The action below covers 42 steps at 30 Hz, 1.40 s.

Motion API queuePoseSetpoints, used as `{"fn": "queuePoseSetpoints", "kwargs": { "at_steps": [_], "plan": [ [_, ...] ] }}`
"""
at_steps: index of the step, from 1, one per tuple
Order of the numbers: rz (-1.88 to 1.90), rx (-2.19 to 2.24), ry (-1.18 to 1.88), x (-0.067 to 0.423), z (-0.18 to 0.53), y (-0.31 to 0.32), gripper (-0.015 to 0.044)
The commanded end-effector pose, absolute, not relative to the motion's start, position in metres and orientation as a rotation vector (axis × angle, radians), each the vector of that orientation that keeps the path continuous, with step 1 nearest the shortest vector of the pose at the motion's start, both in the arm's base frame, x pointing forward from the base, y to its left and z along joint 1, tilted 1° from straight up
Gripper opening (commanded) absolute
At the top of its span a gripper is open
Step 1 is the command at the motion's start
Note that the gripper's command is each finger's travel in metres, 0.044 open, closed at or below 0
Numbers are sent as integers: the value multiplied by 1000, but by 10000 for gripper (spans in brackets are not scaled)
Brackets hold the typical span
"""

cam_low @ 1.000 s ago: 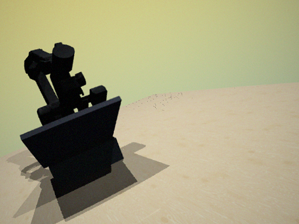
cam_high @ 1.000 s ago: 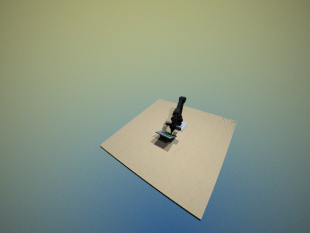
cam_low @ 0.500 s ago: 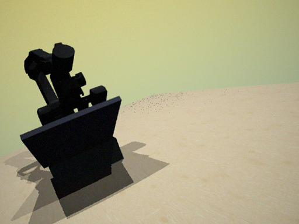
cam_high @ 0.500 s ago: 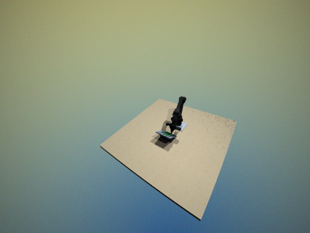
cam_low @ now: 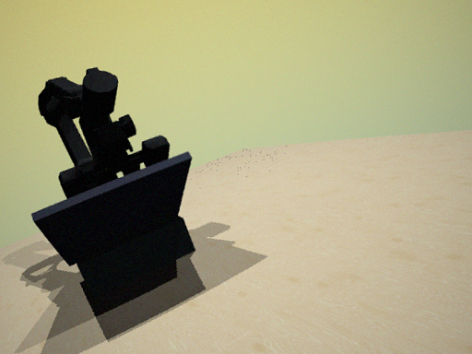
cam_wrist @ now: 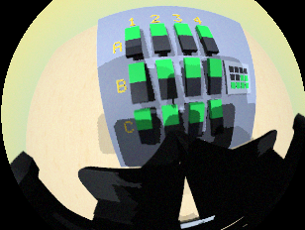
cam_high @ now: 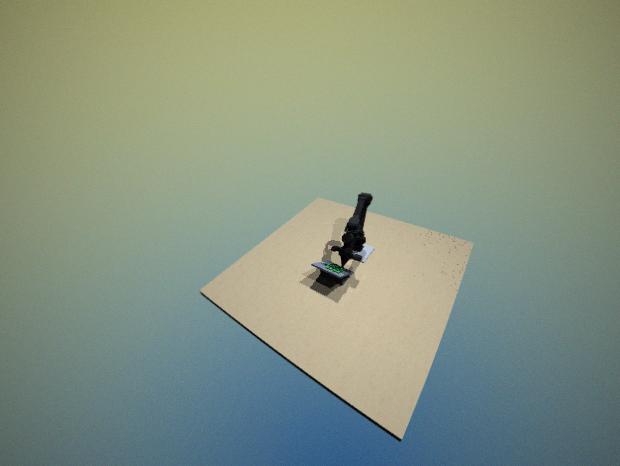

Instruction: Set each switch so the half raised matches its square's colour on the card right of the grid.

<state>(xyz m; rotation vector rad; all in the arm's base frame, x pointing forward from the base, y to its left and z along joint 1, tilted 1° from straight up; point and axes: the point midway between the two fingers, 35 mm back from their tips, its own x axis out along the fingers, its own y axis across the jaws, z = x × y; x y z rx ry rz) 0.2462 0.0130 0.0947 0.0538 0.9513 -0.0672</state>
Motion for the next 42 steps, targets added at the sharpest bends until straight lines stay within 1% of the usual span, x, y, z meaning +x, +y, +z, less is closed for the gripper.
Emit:
{"fn": "queuePoseSetpoints", "kwargs": {
  "at_steps": [1,33,35,39,42],
  "plan": [
    [-63,51,953,246,93,13,0],
    [-63,51,953,249,90,13,0],
    [-66,54,956,244,100,14,0],
    [-62,52,980,215,142,15,0],
    [-62,52,982,213,144,15,0]
  ]
}}
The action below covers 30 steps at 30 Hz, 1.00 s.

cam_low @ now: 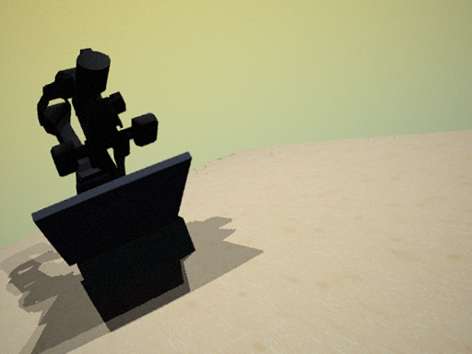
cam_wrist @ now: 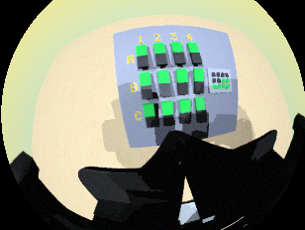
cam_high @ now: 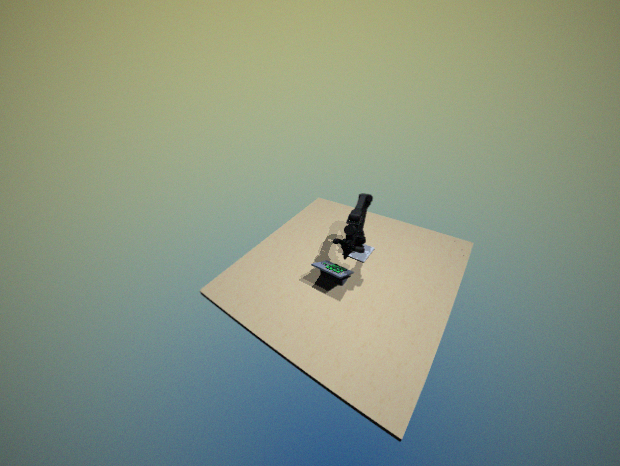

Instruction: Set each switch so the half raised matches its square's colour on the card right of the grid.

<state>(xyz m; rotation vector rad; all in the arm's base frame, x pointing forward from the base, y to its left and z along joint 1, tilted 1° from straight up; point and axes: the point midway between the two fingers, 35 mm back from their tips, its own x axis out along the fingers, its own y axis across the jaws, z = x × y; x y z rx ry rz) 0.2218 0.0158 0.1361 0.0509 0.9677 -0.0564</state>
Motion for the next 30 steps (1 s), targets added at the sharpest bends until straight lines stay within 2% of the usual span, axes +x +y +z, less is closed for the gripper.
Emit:
{"fn": "queuePoseSetpoints", "kwargs": {
  "at_steps": [1,12,30],
  "plan": [
    [-62,52,982,213,144,15,0],
    [-65,47,982,209,144,-31,0],
    [-65,46,954,233,106,-34,0]
  ]
}}
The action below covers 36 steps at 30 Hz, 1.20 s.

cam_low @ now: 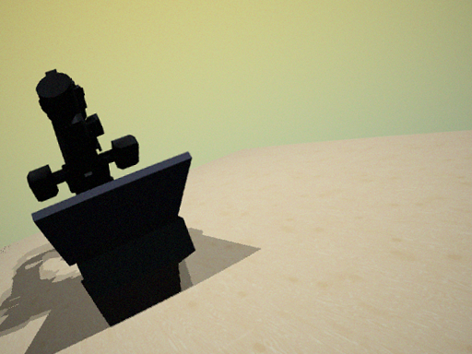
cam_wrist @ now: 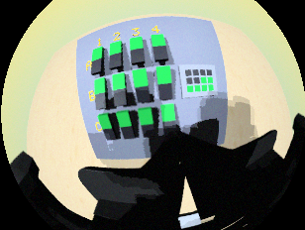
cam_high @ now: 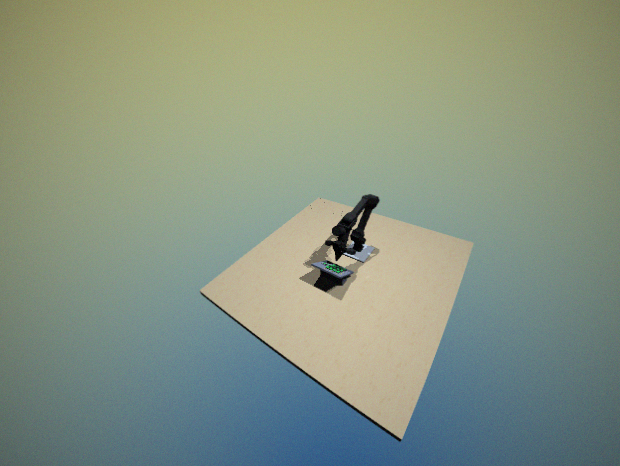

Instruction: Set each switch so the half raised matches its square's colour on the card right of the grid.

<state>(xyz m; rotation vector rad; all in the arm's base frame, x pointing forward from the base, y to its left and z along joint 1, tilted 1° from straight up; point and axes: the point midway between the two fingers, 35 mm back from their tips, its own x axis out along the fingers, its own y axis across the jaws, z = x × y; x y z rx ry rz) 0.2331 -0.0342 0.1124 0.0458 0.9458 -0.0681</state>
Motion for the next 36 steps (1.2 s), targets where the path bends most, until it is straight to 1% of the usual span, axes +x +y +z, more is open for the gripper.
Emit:
{"fn": "queuePoseSetpoints", "kwargs": {
  "at_steps": [1,12,36],
  "plan": [
    [-65,46,954,233,106,-34,0],
    [-65,46,953,241,95,-34,0],
    [-65,46,953,241,94,-34,0]
  ]
}}
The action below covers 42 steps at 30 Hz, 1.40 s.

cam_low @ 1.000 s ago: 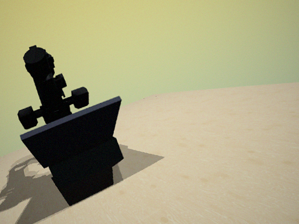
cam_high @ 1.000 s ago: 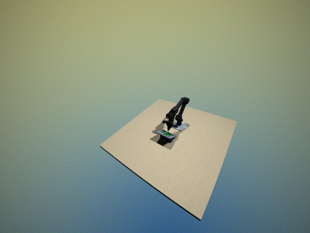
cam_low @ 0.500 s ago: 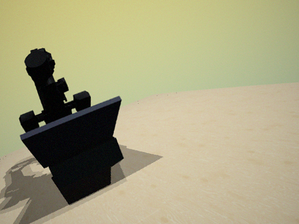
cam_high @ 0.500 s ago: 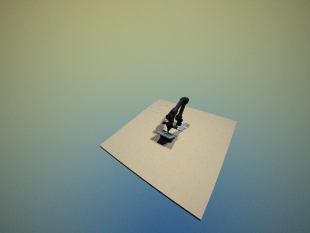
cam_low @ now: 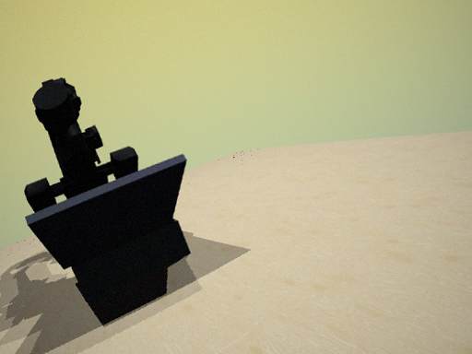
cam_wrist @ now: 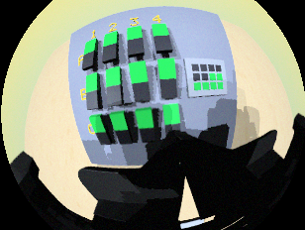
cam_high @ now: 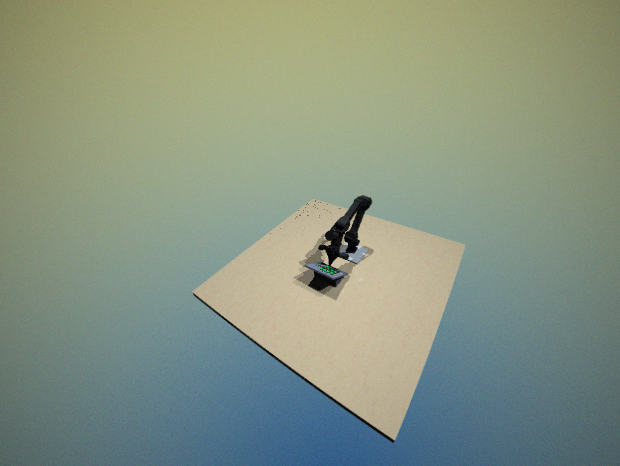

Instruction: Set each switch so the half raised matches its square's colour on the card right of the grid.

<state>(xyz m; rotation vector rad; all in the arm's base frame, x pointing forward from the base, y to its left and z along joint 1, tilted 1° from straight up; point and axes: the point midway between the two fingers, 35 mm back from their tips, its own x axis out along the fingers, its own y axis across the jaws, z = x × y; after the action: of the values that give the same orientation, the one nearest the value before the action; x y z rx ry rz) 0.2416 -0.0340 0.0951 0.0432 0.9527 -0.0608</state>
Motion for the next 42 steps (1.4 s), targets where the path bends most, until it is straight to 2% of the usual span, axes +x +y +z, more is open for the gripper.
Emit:
{"fn": "queuePoseSetpoints", "kwargs": {
  "at_steps": [1,42],
  "plan": [
    [-65,46,953,241,94,-34,0],
    [-65,46,953,244,90,-34,0]
  ]
}}
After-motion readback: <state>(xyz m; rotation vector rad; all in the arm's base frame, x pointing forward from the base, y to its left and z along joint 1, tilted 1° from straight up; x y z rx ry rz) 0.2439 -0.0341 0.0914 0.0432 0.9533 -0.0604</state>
